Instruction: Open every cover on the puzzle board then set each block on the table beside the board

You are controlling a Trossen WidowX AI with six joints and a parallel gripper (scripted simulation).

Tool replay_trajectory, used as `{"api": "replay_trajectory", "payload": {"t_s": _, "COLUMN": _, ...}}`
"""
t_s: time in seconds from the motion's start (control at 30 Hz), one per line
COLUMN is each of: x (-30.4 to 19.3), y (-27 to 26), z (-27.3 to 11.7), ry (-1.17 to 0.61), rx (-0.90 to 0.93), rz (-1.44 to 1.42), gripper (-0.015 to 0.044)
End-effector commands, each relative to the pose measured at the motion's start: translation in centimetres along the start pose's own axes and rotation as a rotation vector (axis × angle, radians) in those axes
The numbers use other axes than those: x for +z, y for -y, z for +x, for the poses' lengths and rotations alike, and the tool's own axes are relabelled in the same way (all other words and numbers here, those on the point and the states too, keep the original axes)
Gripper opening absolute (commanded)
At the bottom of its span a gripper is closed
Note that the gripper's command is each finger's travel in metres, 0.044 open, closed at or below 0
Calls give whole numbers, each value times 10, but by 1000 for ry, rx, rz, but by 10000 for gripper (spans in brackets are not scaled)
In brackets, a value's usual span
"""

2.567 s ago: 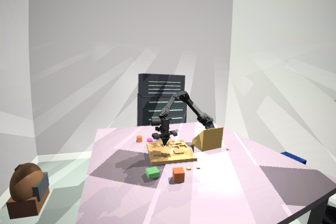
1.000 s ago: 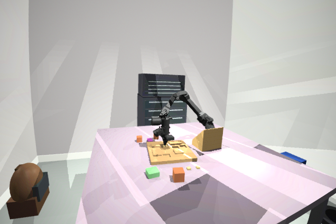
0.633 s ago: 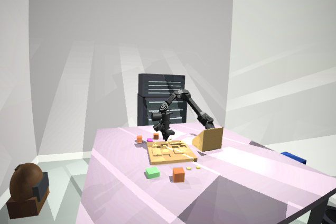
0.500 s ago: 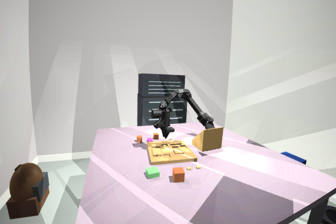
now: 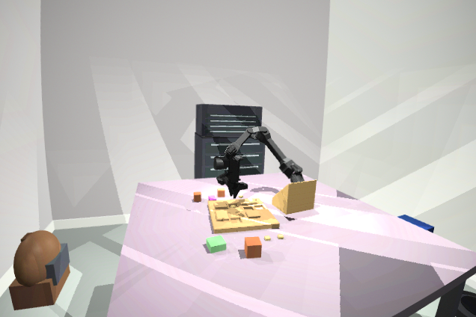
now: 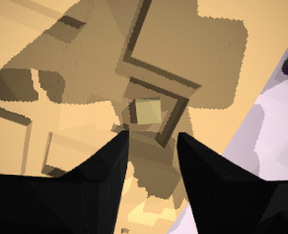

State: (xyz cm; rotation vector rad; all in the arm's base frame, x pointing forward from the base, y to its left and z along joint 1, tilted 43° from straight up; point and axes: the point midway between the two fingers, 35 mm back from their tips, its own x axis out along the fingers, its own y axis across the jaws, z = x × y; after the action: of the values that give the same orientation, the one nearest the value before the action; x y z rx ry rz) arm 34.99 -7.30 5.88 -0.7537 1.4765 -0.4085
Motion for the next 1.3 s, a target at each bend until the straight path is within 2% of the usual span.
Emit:
{"api": "replay_trajectory", "payload": {"t_s": 0.0, "x": -2, "y": 0, "z": 8, "ry": -9, "rx": -4, "rz": -42, "gripper": 144}}
{"api": "replay_trajectory", "payload": {"t_s": 0.3, "x": -3, "y": 0, "z": 20, "ry": -10, "rx": -5, "rz": -128, "gripper": 144}}
{"api": "replay_trajectory", "payload": {"t_s": 1.27, "x": -4, "y": 0, "z": 21, "ry": -10, "rx": -5, "rz": -129, "gripper": 144}}
